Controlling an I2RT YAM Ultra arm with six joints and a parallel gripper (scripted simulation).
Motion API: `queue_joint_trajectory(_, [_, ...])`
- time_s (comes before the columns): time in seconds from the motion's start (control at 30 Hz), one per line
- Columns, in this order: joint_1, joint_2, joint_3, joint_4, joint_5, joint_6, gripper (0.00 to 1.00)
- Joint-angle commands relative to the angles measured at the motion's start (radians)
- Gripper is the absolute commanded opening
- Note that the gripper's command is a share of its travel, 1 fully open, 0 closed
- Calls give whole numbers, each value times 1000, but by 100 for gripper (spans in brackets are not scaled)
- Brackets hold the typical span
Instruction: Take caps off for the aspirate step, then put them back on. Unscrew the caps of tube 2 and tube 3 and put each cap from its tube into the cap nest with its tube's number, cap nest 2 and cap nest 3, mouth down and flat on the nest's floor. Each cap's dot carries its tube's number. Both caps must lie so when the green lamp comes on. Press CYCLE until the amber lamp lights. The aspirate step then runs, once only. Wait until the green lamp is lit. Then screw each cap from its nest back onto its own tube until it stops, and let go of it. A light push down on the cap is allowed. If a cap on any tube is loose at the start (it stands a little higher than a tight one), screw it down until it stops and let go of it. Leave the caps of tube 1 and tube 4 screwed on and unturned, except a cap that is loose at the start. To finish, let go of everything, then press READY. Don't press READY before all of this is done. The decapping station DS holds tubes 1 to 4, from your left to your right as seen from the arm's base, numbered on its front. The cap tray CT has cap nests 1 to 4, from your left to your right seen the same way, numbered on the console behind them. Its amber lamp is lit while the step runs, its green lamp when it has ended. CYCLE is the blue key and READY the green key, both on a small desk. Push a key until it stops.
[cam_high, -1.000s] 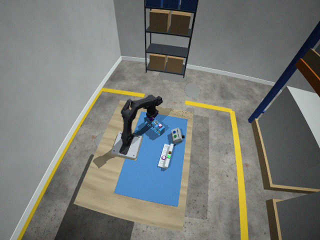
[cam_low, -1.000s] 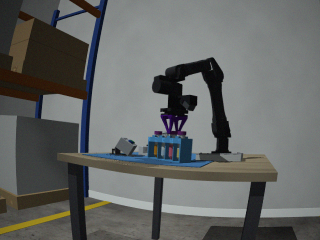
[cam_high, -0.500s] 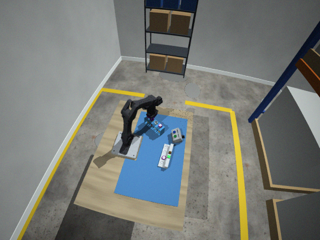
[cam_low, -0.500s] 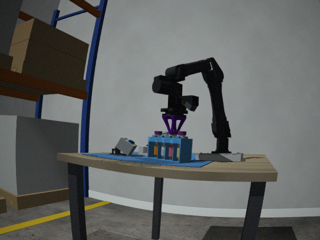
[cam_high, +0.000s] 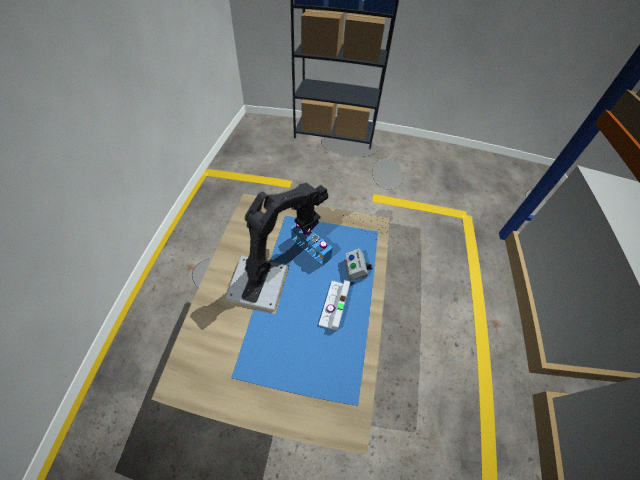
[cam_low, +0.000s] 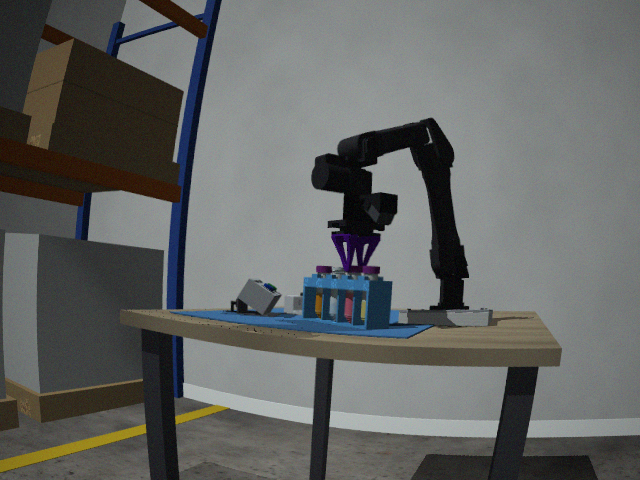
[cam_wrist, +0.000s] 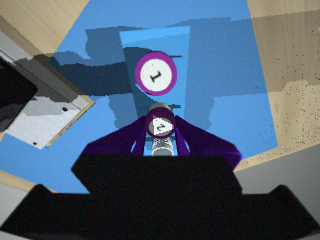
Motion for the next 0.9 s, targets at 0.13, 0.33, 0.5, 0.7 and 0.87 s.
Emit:
queue_joint_trajectory(0.13, [4, -12, 3, 2, -1, 337, 0])
queue_joint_trajectory(0.33, [4, -12, 2, 3, -1, 637, 0])
queue_joint_trajectory(0.5, [4, -11, 2, 4, -1, 887, 0])
queue_joint_trajectory(0.7, [4, -11, 1, 4, -1, 1087, 0])
queue_joint_trajectory(0.87, [4, -11, 1, 5, -1, 1337, 0])
